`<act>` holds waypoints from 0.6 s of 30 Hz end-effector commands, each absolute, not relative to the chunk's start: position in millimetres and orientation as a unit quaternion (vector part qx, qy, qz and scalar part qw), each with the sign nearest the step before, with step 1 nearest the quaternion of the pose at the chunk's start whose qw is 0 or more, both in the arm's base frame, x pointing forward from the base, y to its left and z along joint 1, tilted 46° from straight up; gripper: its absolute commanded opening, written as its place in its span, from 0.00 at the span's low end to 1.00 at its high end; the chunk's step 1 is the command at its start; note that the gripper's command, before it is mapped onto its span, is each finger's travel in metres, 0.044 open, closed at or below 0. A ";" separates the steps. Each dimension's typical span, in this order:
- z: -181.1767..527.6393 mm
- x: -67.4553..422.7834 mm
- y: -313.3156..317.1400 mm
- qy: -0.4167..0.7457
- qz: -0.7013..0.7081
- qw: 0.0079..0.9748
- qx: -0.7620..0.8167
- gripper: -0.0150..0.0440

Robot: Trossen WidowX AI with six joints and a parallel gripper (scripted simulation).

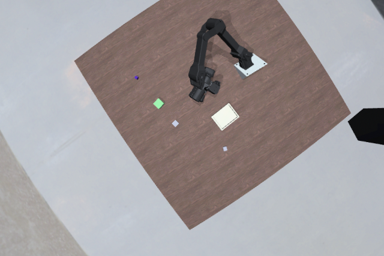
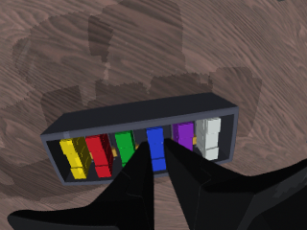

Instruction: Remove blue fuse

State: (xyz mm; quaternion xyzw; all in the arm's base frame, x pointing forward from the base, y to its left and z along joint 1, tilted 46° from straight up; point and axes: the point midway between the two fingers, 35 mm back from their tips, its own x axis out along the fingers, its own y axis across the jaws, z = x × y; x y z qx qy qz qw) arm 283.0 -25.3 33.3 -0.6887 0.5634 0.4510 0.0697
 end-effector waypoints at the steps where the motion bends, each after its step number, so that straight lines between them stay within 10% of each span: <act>1: 33.4 283.1 -25.2 0.563 0.451 0.070 -0.689 0.28; 18: 36.5 283.6 -21.9 0.563 0.451 0.070 -0.689 0.25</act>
